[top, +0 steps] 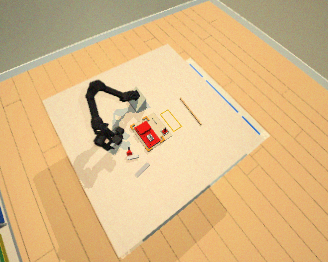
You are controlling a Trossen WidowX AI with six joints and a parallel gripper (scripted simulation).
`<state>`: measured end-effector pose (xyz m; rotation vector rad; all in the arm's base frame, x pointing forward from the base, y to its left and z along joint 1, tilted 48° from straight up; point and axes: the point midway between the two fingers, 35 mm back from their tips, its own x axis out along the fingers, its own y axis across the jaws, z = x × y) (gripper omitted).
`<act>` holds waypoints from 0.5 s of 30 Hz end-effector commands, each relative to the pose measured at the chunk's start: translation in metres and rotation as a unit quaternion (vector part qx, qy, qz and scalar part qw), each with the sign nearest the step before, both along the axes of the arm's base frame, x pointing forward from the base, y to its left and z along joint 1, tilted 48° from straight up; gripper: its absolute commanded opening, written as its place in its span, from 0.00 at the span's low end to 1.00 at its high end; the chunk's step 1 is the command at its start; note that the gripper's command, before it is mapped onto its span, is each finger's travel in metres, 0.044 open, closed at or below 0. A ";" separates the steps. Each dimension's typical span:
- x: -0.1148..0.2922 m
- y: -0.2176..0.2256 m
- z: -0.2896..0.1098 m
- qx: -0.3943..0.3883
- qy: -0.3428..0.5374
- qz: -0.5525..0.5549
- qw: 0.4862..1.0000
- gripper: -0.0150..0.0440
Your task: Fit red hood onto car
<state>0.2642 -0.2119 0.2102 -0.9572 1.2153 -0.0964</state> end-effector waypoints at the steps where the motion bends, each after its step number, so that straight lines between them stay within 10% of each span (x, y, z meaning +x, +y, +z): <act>1: 0.009 0.026 -0.025 0.012 0.059 0.028 0.998 1.00; 15: 0.014 0.135 -0.088 -0.046 0.290 0.175 0.940 1.00</act>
